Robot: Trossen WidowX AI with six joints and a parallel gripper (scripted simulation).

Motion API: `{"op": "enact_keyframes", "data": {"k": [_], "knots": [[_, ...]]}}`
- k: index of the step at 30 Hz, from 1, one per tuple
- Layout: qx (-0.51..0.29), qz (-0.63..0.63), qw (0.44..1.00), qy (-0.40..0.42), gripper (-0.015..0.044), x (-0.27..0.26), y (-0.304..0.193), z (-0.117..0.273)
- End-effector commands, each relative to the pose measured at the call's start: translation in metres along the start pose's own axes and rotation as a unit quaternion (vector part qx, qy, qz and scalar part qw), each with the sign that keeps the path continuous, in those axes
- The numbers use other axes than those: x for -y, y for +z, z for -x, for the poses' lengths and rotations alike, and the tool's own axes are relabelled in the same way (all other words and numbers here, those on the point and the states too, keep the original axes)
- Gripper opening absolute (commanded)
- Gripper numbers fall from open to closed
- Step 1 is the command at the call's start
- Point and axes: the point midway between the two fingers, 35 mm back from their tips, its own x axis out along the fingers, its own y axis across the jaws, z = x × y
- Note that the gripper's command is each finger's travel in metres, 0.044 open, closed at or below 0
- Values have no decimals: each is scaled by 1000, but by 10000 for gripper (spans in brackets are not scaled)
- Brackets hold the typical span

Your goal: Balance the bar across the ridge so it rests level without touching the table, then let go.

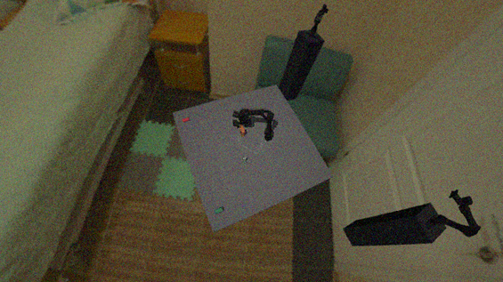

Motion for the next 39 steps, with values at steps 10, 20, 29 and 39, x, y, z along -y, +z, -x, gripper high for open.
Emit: {"op": "enact_keyframes", "data": {"k": [10,20,29,39], "knots": [[0,-2,1000,-5,315,2,0,-22],[0,-2,1000,-5,315,3,0,-28],[0,-2,1000,-5,315,3,0,-28],[-2,0,1000,-4,184,2,-1,-27]]}}
